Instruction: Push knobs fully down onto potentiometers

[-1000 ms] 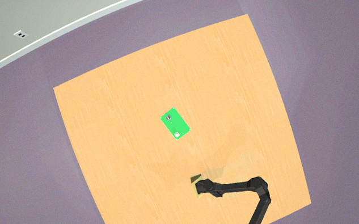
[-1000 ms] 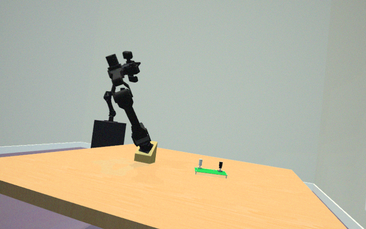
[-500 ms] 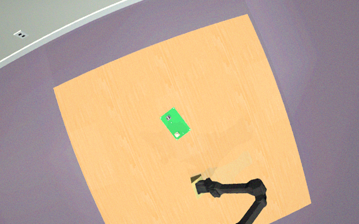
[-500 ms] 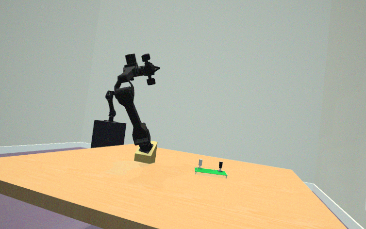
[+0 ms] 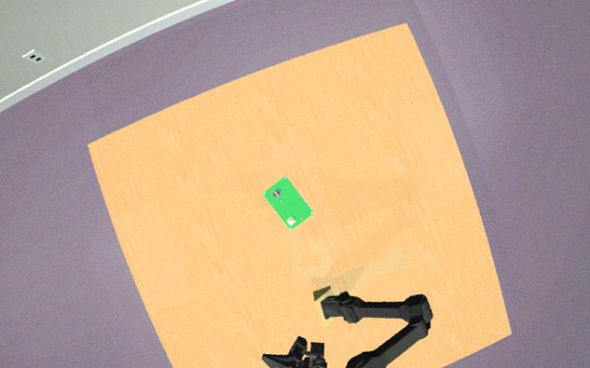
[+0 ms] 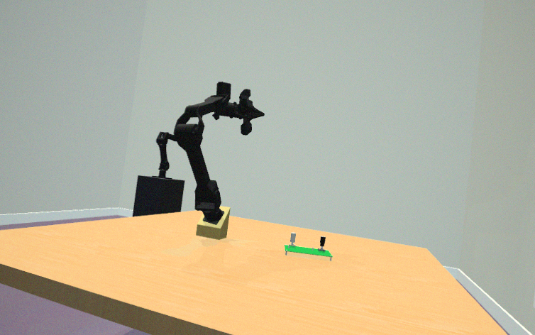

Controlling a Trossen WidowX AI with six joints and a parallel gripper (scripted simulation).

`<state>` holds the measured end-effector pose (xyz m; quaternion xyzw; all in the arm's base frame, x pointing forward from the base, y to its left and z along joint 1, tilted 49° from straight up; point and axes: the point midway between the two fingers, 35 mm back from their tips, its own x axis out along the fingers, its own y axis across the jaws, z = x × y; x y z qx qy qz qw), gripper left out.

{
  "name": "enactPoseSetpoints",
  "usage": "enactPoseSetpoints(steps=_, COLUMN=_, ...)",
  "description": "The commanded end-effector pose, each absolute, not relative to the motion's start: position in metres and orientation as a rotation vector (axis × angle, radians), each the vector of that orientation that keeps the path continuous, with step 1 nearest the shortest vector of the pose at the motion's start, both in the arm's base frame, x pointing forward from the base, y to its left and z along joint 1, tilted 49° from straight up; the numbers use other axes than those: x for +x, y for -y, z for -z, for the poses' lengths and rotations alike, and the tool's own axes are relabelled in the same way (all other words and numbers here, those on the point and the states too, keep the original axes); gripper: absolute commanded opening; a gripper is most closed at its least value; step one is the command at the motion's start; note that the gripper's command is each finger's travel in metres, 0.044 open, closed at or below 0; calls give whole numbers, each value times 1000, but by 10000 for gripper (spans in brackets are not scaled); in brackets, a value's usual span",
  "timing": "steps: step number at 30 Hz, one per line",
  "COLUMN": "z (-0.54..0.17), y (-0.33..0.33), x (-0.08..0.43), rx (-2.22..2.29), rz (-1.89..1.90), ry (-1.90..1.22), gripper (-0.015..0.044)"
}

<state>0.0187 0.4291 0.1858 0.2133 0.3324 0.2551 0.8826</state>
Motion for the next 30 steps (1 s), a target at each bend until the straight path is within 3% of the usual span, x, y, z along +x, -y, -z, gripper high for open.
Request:
enactPoseSetpoints(steps=1, z=-174, y=-425, x=49, rx=364, rz=-461, ry=-674, gripper=0)
enactPoseSetpoints(steps=30, z=-84, y=-298, x=246, rx=-307, rz=107, ry=-817, gripper=0)
